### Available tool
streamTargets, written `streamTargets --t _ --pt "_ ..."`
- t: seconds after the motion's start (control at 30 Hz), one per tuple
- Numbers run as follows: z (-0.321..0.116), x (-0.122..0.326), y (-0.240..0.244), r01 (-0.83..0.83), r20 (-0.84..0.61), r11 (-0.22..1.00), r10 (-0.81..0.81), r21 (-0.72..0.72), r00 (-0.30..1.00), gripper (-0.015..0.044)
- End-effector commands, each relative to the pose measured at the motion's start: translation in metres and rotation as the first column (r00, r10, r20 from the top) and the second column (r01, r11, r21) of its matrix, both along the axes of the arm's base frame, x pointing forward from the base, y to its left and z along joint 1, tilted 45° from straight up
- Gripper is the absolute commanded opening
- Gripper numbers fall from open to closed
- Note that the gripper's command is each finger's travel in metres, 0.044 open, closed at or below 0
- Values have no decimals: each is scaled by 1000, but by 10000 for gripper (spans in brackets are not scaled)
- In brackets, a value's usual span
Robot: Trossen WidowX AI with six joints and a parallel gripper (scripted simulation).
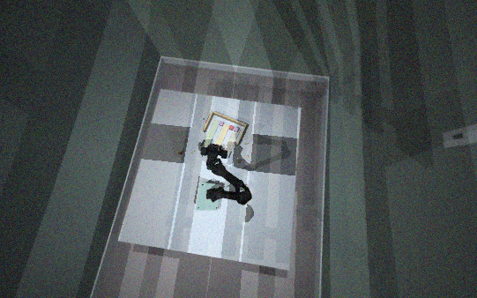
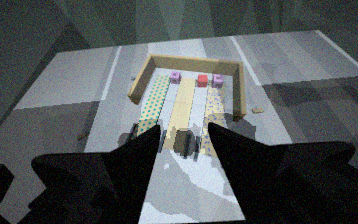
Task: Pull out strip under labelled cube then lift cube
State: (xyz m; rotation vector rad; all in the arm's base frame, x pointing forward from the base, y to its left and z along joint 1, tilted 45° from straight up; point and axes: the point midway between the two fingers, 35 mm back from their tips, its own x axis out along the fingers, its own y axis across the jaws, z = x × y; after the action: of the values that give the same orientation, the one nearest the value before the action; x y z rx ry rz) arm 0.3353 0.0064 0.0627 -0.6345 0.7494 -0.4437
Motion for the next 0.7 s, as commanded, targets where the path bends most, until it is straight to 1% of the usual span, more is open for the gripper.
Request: streamTargets --t 0.0,0.1,0.2,0.3,0.43,0.5,0.67 --pt "-4 16 -15 103 -42 993 -101 54 994 164" --pt "-12 24 -35 233 -130 970 -222 74 966 85" --pt "-18 26 -57 370 -220 926 -347 73 912 6" --pt "-21 24 -80 506 -304 861 -468 55 830 0" --pt "-19 15 -110 665 -395 747 -610 5 687 0" --pt "-18 12 -116 690 -409 724 -631 -7 659 0" --pt "-18 12 -116 690 -409 724 -631 -7 659 0"
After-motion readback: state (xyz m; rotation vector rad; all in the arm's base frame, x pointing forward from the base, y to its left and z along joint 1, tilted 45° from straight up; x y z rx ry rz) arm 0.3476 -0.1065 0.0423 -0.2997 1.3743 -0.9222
